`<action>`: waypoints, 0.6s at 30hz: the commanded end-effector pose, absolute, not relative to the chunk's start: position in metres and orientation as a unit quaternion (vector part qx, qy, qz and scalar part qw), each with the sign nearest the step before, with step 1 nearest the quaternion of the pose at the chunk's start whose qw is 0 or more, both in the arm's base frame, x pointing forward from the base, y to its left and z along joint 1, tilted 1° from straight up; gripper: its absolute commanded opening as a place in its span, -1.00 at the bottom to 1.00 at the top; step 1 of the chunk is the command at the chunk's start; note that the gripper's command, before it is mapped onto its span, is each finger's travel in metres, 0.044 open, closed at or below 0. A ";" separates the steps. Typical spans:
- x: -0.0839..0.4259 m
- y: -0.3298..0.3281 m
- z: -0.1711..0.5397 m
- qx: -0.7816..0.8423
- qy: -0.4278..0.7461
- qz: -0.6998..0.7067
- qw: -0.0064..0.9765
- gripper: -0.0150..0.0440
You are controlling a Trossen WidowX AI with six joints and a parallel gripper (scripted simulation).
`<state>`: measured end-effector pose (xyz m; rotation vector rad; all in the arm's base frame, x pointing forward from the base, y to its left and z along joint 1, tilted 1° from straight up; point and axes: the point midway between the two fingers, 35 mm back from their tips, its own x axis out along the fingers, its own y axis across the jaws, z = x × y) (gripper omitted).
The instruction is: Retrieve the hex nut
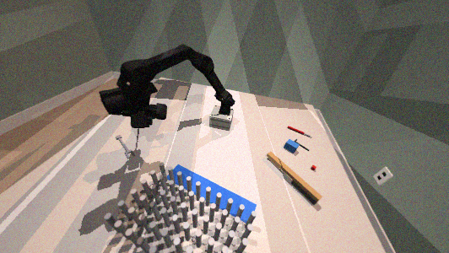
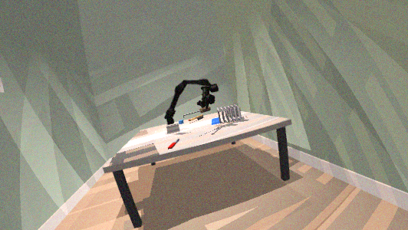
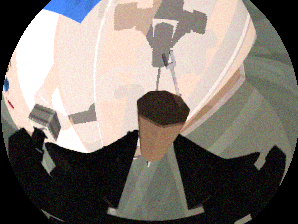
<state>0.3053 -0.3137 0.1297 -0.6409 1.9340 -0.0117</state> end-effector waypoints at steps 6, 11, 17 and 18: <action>0.306 -0.305 0.148 -0.275 0.802 -0.002 0.531 -0.49; 0.317 -0.280 0.154 -0.307 0.784 0.025 0.539 -0.49; 0.332 -0.245 0.159 -0.366 0.752 0.081 0.542 -0.49; 0.335 -0.239 0.160 -0.377 0.746 0.091 0.541 -0.49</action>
